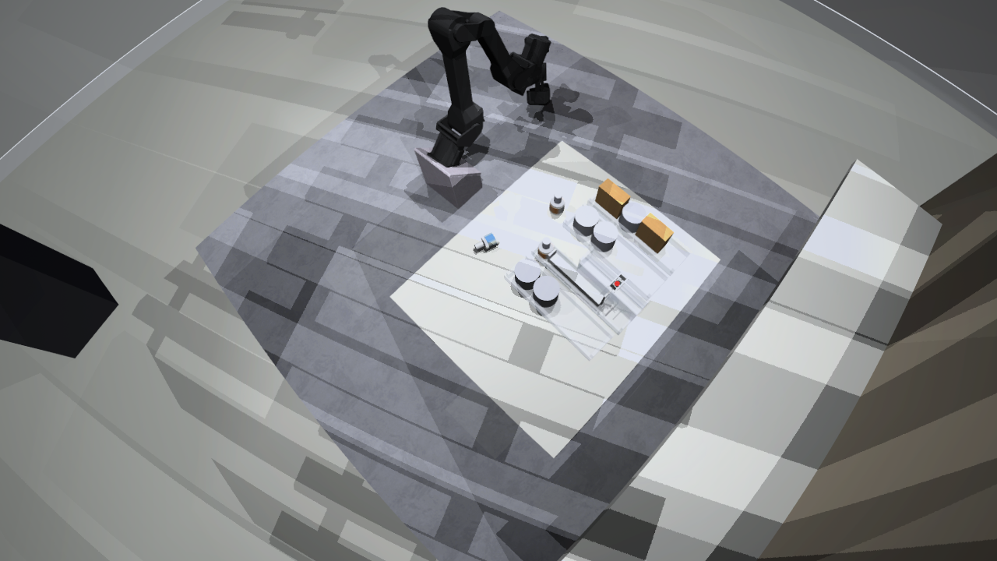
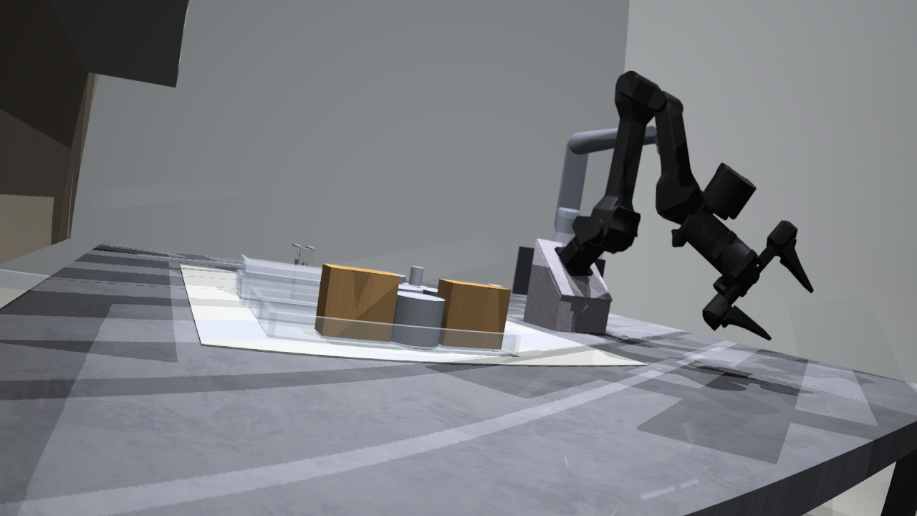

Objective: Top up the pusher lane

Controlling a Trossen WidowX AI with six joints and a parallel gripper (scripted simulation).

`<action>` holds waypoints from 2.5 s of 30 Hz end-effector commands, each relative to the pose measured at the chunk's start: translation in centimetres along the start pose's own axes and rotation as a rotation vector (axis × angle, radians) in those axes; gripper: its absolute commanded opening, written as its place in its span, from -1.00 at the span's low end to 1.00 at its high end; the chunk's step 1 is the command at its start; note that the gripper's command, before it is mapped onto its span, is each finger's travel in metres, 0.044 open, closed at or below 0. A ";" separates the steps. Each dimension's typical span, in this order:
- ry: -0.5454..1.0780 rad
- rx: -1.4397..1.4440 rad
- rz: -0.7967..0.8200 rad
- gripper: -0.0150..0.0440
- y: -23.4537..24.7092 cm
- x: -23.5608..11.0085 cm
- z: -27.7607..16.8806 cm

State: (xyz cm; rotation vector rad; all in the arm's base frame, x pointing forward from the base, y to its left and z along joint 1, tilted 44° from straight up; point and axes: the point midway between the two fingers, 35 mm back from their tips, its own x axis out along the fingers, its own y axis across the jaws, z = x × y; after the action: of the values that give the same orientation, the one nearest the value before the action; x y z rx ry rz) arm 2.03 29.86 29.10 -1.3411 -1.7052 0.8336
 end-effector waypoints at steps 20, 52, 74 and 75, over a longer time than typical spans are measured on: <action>1.110 1.940 0.617 1.00 21.2 -19.9 -15.0; 1.849 3.156 -0.099 1.00 23.9 -30.2 -12.5; 1.847 3.157 -0.100 1.00 27.1 -28.2 -11.8; 1.846 3.157 -0.100 1.00 27.2 -28.1 -11.7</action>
State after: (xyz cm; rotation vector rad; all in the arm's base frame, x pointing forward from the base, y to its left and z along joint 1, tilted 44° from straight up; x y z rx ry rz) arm 28.24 8.38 6.29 -2.0348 -3.9485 -1.3292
